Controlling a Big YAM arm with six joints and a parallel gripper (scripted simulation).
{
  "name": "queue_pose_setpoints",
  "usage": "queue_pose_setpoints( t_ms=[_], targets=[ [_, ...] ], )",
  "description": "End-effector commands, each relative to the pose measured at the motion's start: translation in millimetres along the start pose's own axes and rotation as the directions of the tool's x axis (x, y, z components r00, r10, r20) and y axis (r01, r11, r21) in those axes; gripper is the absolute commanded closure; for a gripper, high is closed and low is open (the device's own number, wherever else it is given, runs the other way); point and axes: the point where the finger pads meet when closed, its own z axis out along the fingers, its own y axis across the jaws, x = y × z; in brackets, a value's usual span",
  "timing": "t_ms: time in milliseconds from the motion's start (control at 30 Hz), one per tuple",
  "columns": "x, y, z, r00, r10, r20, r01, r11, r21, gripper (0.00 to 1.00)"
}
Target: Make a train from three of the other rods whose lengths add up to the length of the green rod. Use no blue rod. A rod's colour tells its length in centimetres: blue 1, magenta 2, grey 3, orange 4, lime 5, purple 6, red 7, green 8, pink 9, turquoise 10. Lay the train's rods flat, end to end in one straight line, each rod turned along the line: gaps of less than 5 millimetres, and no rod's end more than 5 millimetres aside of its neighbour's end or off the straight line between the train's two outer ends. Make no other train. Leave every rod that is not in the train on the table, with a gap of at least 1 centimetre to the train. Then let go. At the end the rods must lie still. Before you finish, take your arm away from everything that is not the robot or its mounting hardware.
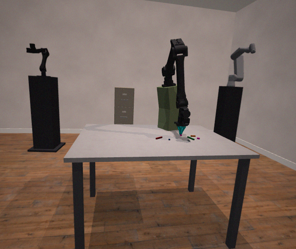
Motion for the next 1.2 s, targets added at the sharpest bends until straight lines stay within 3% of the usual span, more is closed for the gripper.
queue_pose_setpoints(
  t_ms=[0, 1167],
  targets=[
    [0.5, -4.4, 14.9, 1.000, 0.002, 0.006, -0.002, 1.000, -0.001, 0.95],
    [5.3, -4.3, 21.4, 1.000, 0.003, -0.001, -0.003, 1.000, -0.001, 0.95]
  ],
)
